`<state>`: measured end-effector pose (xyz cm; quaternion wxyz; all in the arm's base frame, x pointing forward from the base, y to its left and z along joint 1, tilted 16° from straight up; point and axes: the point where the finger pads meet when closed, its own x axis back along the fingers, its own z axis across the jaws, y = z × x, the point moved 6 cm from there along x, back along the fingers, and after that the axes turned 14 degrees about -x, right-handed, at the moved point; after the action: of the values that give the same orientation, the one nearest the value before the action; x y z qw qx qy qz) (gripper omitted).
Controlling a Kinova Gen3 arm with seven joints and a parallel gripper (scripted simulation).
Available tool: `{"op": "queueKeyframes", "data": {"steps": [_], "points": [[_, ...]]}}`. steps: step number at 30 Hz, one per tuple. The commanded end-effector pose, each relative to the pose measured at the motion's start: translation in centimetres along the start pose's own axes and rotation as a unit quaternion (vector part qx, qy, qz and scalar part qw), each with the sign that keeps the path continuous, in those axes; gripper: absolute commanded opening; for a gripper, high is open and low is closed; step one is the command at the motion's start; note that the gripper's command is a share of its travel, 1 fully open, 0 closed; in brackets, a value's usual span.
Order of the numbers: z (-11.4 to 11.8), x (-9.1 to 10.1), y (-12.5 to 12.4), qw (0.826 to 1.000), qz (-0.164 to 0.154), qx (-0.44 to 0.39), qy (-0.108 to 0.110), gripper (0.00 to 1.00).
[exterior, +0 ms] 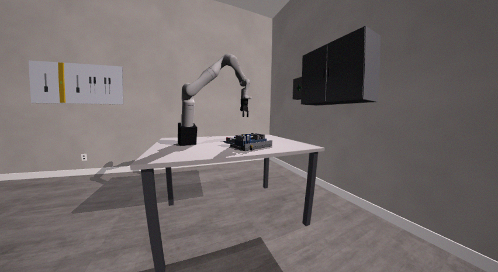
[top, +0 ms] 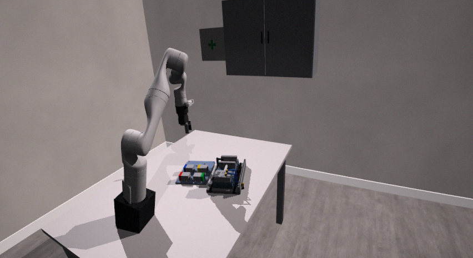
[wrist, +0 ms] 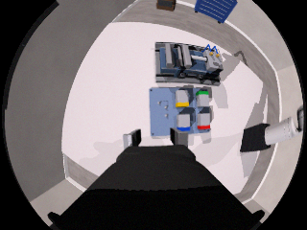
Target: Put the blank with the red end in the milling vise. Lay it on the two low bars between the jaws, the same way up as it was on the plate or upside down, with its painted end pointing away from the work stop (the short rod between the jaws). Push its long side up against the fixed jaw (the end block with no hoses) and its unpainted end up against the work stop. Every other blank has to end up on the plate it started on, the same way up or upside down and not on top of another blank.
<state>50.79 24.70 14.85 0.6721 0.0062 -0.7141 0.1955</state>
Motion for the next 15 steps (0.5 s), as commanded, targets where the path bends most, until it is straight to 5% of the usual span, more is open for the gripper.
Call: {"op": "queueKeyframes", "data": {"steps": [1, 15], "points": [[0.2, 0.9, -0.5, 1.000, -0.001, -0.002, -0.006, 1.00], [3.8, 1.9, -2.5, 1.000, -0.001, -0.002, -0.006, 1.00]]}}
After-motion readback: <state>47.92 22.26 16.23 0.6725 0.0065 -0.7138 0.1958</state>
